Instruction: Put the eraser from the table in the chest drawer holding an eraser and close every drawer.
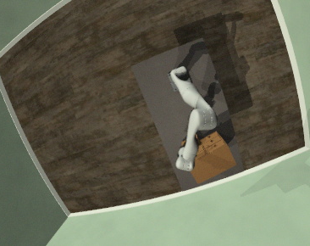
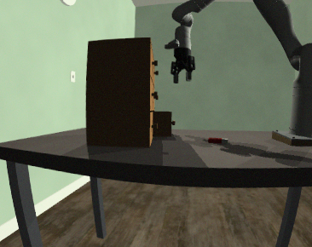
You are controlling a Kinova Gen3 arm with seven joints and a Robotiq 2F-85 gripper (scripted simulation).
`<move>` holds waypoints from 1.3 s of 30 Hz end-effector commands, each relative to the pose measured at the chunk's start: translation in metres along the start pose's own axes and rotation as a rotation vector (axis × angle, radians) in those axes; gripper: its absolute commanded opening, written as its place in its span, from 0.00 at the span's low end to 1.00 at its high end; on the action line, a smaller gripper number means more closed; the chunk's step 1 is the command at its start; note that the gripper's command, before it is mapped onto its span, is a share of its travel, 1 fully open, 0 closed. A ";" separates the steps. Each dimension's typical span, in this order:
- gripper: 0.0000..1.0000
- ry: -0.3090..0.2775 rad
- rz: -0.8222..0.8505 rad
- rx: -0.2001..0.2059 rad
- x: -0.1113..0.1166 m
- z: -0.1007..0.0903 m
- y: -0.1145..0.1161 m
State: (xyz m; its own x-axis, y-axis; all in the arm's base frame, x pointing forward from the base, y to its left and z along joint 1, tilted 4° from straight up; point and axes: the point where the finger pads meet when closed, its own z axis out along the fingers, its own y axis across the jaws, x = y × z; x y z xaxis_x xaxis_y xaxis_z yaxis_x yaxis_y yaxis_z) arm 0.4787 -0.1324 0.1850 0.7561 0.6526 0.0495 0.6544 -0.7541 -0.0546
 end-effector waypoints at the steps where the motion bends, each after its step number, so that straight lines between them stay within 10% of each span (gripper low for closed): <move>1: 1.00 -0.002 -0.037 0.003 0.003 0.008 0.004; 39: 1.00 0.012 -0.355 0.003 0.033 0.045 0.022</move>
State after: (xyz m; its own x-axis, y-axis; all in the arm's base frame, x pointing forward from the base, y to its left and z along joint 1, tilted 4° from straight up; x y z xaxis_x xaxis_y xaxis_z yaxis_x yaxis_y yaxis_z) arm 0.5175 -0.1235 0.1395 0.4815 0.8731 0.0771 0.8764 -0.4801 -0.0364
